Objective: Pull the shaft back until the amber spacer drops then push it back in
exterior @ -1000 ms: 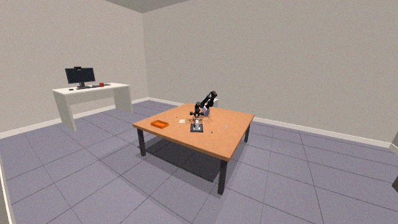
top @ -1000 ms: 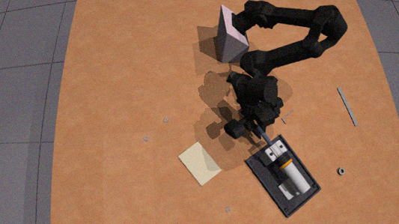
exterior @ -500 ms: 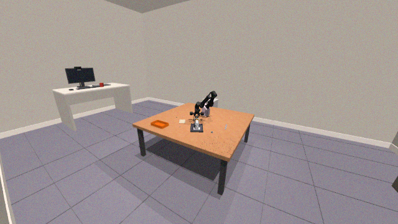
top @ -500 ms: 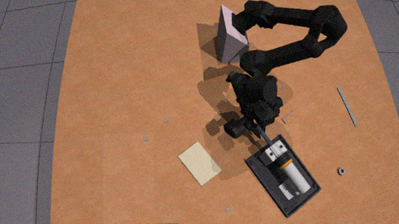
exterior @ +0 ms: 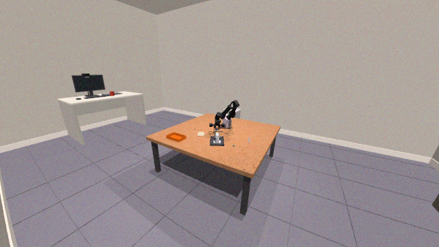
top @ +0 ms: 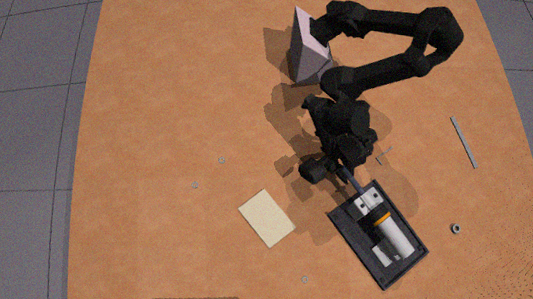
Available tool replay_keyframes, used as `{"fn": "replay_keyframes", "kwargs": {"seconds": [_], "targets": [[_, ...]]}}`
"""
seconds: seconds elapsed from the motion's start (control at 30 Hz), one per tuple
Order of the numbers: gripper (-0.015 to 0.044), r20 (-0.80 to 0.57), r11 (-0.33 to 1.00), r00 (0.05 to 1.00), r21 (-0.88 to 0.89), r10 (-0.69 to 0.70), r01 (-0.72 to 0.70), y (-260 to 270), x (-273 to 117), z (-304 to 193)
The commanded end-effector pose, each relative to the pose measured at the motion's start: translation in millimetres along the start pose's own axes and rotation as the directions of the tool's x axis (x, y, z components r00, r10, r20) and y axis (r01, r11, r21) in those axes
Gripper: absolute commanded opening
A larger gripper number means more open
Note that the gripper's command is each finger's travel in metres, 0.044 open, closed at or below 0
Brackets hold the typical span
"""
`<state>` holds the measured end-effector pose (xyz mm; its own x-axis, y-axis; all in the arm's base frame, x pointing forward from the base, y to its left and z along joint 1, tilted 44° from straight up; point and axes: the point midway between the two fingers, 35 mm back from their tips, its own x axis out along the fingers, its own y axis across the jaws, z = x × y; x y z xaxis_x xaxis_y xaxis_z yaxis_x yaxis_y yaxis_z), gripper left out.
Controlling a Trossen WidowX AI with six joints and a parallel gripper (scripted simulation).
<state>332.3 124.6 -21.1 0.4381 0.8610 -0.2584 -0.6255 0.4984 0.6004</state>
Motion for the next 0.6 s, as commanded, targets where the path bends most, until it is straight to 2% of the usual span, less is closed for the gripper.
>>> {"fn": "replay_keyframes", "kwargs": {"seconds": [0.0, 0.57], "targets": [[0.0000, -0.002, 1.000, 1.000, 0.000, 0.003, -0.003, 1.0, -0.9, -1.7], [0.0000, -0.002, 1.000, 1.000, 0.000, 0.003, -0.003, 1.0, -2.3, -3.1]]}}
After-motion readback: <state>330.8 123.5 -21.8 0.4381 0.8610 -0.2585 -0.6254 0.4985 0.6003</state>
